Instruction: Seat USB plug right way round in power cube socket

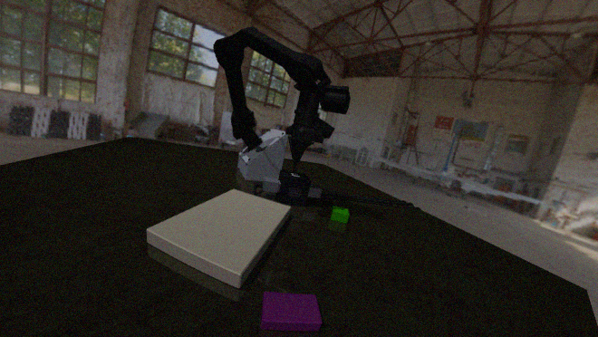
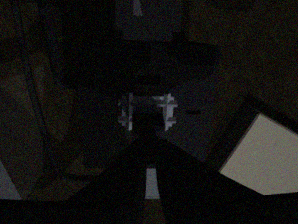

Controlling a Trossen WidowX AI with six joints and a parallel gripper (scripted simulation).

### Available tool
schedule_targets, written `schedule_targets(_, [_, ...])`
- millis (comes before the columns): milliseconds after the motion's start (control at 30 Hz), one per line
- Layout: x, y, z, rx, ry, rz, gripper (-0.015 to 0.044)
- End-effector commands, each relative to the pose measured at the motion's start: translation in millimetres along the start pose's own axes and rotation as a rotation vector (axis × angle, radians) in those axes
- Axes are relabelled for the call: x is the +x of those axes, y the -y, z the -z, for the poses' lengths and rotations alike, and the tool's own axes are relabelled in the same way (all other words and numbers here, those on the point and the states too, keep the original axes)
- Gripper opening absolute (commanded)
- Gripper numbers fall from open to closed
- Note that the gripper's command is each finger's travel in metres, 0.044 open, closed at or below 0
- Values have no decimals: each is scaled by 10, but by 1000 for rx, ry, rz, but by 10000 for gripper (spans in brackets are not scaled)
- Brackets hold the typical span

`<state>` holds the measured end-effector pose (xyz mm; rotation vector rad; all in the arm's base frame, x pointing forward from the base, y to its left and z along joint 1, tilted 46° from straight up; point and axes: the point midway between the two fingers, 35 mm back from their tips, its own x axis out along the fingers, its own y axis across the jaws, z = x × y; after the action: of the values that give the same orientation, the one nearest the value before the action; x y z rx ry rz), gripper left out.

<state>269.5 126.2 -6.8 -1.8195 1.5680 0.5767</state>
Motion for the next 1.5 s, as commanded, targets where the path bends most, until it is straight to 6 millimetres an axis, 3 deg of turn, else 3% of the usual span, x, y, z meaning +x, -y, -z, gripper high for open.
schedule_targets(0, [-45,7,-4,3,4,1,0])
schedule_targets(1167, [-279,5,-5,2,4,1,0])
schedule_targets(1467, [-263,-2,1,29,-1,0,0])
